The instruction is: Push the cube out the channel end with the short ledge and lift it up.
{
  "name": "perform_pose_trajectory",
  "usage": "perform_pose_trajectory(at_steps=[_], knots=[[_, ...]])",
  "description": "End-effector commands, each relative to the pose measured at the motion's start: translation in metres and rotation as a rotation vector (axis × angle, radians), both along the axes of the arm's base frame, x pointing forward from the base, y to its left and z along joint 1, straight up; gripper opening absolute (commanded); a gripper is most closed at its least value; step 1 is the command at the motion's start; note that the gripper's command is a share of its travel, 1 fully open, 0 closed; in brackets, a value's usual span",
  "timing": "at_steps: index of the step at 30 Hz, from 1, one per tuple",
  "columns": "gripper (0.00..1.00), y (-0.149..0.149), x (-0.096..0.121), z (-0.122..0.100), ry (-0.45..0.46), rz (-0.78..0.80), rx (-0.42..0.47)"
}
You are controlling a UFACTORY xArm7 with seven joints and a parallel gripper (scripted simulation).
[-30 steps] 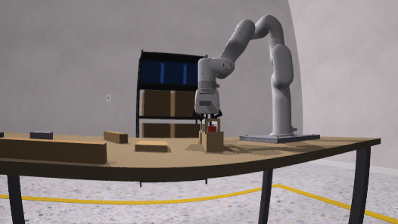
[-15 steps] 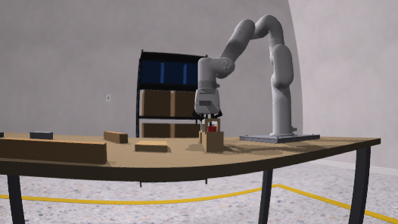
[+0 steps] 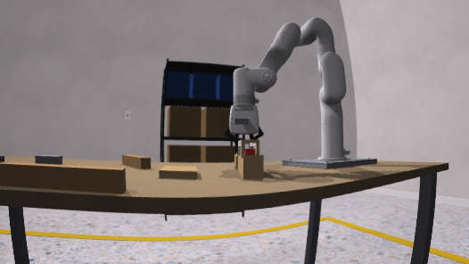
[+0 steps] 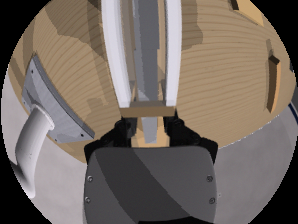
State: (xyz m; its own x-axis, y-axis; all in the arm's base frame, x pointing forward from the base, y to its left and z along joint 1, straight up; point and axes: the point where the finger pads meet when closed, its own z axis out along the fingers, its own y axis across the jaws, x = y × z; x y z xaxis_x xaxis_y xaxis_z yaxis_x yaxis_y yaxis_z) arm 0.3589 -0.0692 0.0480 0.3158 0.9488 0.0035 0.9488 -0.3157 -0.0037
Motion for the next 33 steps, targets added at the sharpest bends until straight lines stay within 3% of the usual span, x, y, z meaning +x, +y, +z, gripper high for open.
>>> perform_pose_trajectory(at_steps=[1,33], knots=[[0.38,-0.0004,0.0011,0.0009,-0.003,0.0,-0.001],[0.38,-0.0004,0.0011,0.0083,-0.003,0.0,-0.001]])
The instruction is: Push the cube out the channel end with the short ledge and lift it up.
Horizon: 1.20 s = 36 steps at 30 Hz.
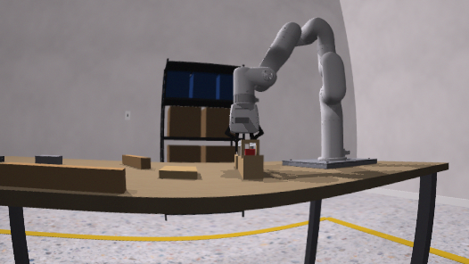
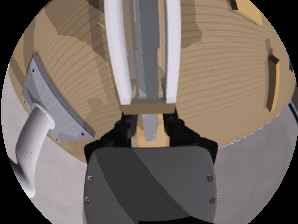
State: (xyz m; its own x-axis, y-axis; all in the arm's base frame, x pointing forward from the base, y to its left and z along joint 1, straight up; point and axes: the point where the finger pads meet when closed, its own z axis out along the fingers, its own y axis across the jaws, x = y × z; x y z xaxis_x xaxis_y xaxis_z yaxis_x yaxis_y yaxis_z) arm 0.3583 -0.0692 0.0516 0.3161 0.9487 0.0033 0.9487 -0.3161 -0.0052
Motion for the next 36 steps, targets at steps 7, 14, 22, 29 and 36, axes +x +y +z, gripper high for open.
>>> perform_pose_trajectory(at_steps=[7,14,22,29,36], knots=[[0.38,-0.001,0.002,0.065,-0.004,0.0,-0.001],[0.38,-0.001,0.002,0.068,-0.004,0.0,-0.001],[0.0,-0.008,0.0,0.068,-0.005,0.0,-0.001],[0.0,-0.095,-0.031,0.067,-0.004,0.0,-0.002],[0.0,-0.095,-0.03,0.051,-0.004,0.0,-0.001]])
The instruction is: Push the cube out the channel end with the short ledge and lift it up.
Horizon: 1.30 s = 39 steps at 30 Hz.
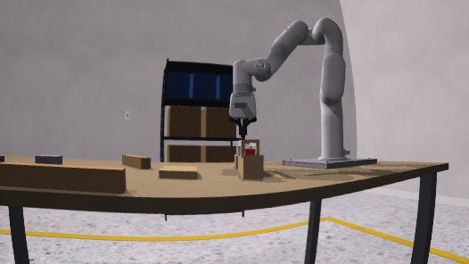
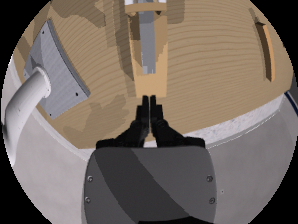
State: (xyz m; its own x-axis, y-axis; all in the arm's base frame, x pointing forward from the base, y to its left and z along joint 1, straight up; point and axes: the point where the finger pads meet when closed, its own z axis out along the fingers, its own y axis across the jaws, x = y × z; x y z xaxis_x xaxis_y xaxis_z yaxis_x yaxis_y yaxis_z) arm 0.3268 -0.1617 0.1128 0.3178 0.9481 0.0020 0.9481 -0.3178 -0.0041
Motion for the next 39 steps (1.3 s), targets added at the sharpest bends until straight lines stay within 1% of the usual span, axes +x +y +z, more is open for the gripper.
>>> perform_pose_trajectory(at_steps=[1,3,5,15,24,39], knots=[[0.0,-0.002,0.002,-0.017,-0.004,0.002,0.0],[0.0,-0.002,0.002,-0.031,-0.004,0.002,0.0],[0.0,-0.002,0.002,-0.039,-0.004,0.002,0.0],[0.0,-0.002,0.002,-0.045,-0.004,0.002,0.0],[0.0,-0.002,0.002,-0.064,-0.004,0.002,0.0],[0.0,0.006,0.005,-0.065,-0.004,0.002,0.0]])
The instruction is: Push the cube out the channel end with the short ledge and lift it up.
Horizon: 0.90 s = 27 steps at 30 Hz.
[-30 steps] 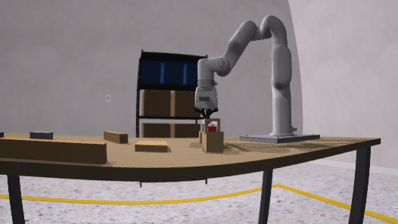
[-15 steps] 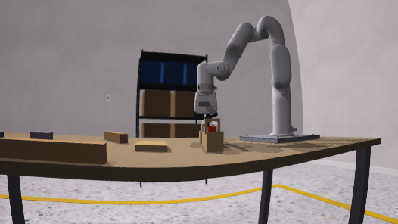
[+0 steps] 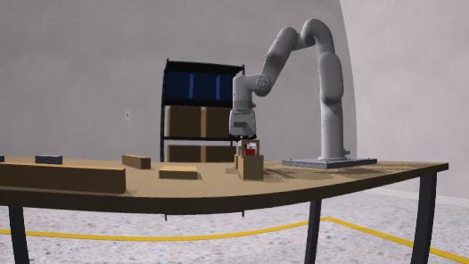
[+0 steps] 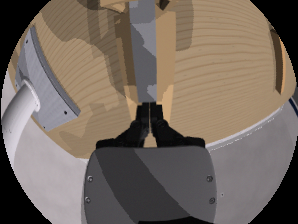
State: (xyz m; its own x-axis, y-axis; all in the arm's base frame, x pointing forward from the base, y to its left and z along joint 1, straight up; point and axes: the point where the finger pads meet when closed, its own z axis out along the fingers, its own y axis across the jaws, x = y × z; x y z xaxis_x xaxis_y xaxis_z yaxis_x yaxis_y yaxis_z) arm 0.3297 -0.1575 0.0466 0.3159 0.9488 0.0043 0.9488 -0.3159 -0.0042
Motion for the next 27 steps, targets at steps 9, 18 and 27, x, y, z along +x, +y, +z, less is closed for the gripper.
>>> perform_pose_trajectory(at_steps=[9,18,27], knots=[[0.0,0.01,0.005,0.001,-0.003,0.0,-0.002],[0.0,0.017,0.007,0.001,-0.003,0.0,-0.002],[0.0,0.024,0.009,0.001,-0.003,0.0,-0.002]])
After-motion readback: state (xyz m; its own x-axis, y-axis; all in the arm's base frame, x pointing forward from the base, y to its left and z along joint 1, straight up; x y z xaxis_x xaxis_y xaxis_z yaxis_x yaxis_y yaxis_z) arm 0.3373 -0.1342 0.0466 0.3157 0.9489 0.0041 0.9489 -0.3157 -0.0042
